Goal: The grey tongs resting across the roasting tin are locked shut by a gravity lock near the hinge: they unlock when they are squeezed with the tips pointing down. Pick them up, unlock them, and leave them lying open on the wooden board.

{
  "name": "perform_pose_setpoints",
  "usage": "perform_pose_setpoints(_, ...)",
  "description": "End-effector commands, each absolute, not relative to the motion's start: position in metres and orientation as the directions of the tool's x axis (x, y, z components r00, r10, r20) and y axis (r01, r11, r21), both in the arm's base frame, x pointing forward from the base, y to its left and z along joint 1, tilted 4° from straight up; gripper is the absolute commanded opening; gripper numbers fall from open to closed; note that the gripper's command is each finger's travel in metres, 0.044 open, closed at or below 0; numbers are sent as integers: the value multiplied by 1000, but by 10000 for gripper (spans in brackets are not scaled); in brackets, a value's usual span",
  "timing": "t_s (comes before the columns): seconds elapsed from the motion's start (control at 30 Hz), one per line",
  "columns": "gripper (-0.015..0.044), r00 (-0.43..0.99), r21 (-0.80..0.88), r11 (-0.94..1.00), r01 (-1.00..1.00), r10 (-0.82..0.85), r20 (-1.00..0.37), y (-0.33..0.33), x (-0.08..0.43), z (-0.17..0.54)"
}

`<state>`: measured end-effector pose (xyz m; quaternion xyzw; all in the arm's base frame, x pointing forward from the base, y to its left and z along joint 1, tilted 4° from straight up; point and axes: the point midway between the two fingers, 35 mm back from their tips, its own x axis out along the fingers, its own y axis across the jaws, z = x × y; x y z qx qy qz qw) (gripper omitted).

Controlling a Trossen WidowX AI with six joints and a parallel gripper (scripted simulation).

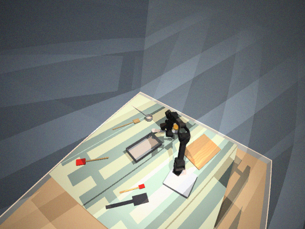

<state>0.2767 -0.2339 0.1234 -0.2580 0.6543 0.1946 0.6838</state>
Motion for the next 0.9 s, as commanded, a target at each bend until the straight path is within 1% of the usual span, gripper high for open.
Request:
perform_pose_setpoints(0.0,-150,73,-102,753,-650,-71,-995,-248,267,123)
perform_pose_setpoints(0.27,-150,70,-103,659,-745,-76,-995,-278,240,121)
perform_pose_setpoints(0.43,-150,70,-103,673,-732,-76,-995,-279,239,121)
perform_pose_setpoints(0.57,-150,68,-102,760,-642,-76,-995,-285,232,121)
perform_pose_setpoints(0.87,-150,65,-94,946,-310,-78,-995,-302,213,120)
